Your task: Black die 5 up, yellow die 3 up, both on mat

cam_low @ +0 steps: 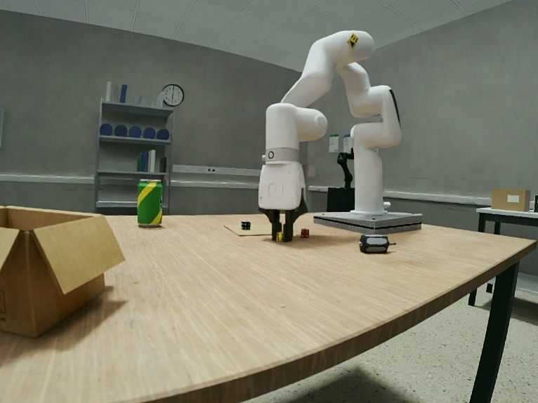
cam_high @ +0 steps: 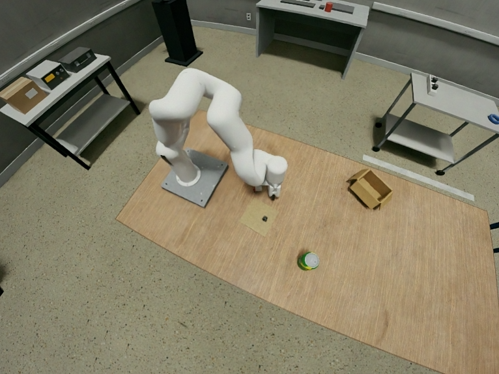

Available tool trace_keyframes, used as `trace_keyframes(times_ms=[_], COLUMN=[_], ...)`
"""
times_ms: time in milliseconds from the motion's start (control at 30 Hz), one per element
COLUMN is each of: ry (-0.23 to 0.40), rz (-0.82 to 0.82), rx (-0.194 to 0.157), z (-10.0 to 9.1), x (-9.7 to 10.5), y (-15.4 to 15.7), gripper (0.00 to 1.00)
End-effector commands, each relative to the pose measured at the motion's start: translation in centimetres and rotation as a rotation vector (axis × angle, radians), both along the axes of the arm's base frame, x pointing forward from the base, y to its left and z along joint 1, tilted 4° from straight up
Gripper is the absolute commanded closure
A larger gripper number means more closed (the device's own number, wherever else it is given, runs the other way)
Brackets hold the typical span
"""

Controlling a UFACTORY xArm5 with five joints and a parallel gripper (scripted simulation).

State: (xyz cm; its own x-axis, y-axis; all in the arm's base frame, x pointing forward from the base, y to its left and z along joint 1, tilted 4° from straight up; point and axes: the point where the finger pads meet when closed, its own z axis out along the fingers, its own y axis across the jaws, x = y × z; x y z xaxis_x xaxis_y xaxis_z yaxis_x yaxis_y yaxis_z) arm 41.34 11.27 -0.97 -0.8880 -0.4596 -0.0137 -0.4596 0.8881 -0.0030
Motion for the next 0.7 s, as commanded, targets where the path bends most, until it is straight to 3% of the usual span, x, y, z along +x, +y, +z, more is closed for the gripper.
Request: trace_keyframes(times_ms=[0, 333, 533, 667], ry=[-0.003, -0.003, -0.002, -0.002], rz=[0.000, 0.000, 0.000, 0.000], rx=[0.001, 0.001, 0.001, 0.001], z=[0.1, 0.1, 1.1, 3.6], x=[0.1, 0.1, 0.1, 0.0], y=[0.0, 0.0, 0.1, 0.2], gripper=[0.85, 0.85, 0.85, 0.85])
